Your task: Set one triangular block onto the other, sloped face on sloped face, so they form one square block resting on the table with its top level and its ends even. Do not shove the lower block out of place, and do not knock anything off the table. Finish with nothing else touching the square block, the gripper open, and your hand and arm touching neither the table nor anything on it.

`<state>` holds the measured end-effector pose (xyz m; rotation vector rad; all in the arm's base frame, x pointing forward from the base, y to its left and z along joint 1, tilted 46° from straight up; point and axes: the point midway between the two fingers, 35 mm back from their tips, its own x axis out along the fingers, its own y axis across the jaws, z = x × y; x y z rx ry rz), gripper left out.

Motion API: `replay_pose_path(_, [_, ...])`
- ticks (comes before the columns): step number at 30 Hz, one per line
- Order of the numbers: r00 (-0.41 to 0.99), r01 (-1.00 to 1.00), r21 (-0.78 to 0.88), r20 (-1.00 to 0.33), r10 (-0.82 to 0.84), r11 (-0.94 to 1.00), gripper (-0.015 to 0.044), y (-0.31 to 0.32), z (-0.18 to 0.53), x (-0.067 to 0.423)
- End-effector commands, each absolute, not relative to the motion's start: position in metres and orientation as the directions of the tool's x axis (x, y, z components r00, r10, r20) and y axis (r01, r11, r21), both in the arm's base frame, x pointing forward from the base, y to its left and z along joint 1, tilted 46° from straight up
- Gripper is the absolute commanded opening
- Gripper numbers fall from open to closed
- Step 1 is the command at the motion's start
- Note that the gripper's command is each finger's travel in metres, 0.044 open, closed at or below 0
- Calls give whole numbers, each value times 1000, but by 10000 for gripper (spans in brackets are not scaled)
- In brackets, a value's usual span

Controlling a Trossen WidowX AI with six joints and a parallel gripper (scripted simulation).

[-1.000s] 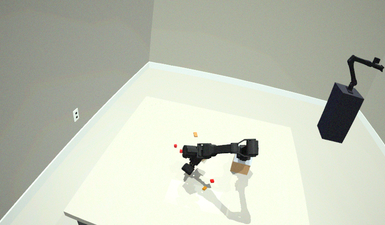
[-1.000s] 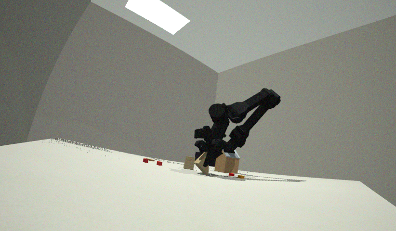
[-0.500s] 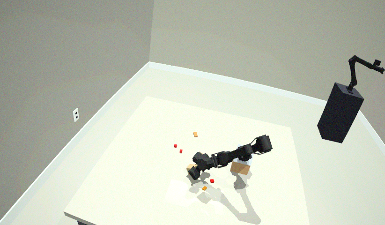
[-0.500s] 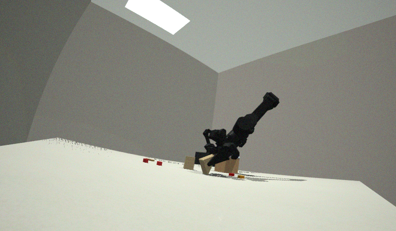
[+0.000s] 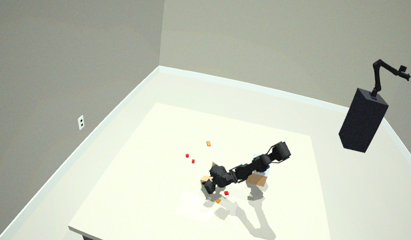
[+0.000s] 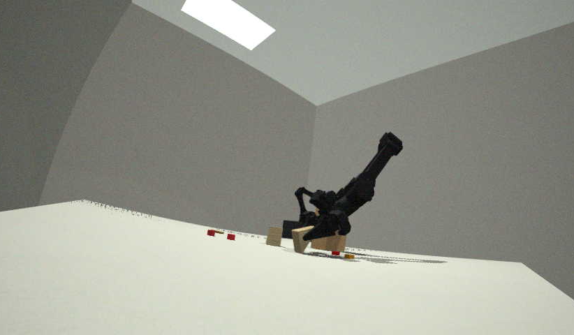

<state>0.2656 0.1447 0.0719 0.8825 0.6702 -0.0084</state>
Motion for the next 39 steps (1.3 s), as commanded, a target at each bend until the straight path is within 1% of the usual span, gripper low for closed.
replay_pose_path(1, [795,270,709,-546,264,652,263,145,72,265])
replay_pose_path(8, [795,270,709,-546,264,652,440,145,72,265])
replay_pose_path(16, [795,271,708,-546,263,652,440,144,73,266])
replay_pose_path(21, [792,277,704,-552,259,654,440,110,106,271])
replay_pose_path(25, [796,273,706,-547,258,654,440,77,136,262])
replay_pose_path(31, [806,263,703,-537,250,661,440,76,139,263])
replay_pose_path(32, [803,234,676,-540,253,699,440,78,139,261])
replay_pose_path(34, [794,117,559,-549,261,821,440,86,137,254])
replay_pose_path(37, [779,-97,322,-564,273,942,440,98,135,242])
replay_pose_path(39, [770,-242,145,-573,281,959,440,104,133,233])
